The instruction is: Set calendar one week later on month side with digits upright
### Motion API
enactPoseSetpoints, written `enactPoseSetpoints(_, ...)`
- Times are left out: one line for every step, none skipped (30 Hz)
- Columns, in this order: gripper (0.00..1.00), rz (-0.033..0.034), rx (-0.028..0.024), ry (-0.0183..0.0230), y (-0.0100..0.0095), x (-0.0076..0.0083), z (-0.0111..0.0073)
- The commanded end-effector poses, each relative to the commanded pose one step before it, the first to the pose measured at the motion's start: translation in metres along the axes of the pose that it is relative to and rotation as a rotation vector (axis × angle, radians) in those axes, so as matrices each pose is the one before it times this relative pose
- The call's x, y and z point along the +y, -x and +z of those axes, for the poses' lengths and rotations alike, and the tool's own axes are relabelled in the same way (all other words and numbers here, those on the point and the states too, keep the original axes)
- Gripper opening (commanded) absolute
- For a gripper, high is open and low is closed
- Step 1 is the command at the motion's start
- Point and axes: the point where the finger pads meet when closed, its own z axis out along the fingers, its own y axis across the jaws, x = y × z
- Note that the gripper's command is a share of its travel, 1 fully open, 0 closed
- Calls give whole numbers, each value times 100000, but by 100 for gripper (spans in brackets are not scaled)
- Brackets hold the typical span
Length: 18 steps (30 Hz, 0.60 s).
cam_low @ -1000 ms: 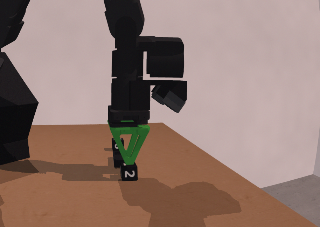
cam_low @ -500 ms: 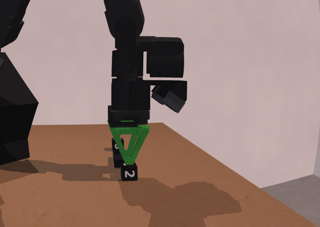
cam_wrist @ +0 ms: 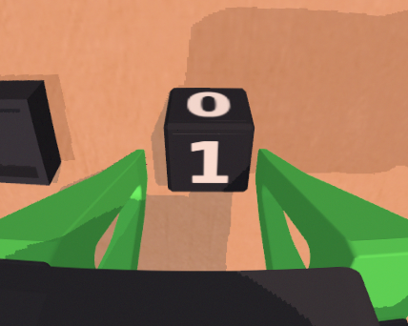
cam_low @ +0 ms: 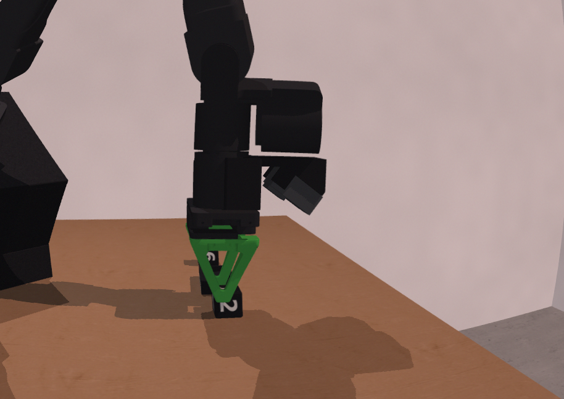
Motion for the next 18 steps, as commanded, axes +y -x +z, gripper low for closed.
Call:
enactPoseSetpoints(45,892,-4026,-325,1236,-418,347)
enactPoseSetpoints(45,-69,-347,20,154,30,117)
enactPoseSetpoints(45,-234,-465,106,201,104,82)
enactPoseSetpoints(45,-46,-478,1,193,20,62)
enactPoseSetpoints(45,262,-370,-170,145,-120,70)
enactPoseSetpoints(45,0,0,0,0,0,0)
enactPoseSetpoints(45,0,0,0,0,0,0)
enactPoseSetpoints(45,1348,-2946,-918,768,-637,-734)
enactPoseSetpoints(45,-444,1828,327,-512,210,606)
enactPoseSetpoints(45,-640,1561,438,-430,301,517)
enactPoseSetpoints(45,-312,-128,170,45,141,30)
enactPoseSetpoints(45,-328,-80,182,18,148,14)
enactPoseSetpoints(45,105,-531,-87,-68,-61,-299)
enactPoseSetpoints(45,302,-721,-210,151,-145,-221)
enactPoseSetpoints(45,24,-6,-17,5,-11,8)
enactPoseSetpoints(45,-4,21,-5,-5,1,7)
enactPoseSetpoints(45,1,4,-27,0,-5,-1)
enactPoseSetpoints(45,1,8,-46,-1,-9,-1)
